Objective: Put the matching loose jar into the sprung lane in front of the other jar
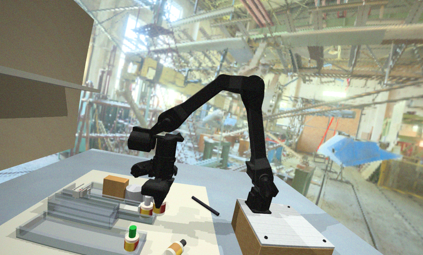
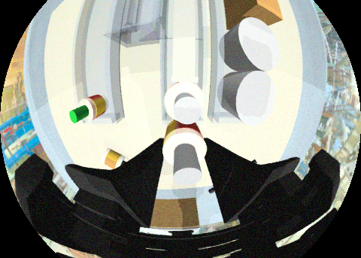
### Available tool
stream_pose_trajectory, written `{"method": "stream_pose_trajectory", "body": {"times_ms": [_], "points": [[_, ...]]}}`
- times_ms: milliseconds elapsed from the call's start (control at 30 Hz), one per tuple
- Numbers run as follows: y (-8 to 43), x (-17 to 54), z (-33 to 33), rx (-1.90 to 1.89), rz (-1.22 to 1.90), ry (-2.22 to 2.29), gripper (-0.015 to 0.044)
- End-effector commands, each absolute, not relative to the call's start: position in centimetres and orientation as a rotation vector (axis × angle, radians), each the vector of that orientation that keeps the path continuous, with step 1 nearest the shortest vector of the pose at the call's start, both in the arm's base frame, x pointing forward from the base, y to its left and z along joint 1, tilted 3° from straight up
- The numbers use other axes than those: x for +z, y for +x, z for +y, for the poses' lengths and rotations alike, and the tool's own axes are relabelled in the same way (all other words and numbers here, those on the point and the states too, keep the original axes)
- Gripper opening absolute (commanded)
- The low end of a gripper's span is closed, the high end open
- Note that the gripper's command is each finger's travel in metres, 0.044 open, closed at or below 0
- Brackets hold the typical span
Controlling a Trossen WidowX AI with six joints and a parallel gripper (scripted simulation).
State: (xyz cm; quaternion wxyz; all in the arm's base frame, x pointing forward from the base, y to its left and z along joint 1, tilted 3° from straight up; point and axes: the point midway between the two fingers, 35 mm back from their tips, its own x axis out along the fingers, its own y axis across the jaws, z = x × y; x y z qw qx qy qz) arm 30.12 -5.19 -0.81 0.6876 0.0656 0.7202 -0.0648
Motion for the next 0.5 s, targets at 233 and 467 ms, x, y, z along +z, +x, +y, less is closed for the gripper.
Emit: {"method": "stream_pose_trajectory", "body": {"times_ms": [233,467], "points": [[31.41,-0.56,-5.47,-0.144,1.585,0.139,0.0],[31.68,-0.53,-5.52,-0.144,1.585,0.139,0.0]]}}
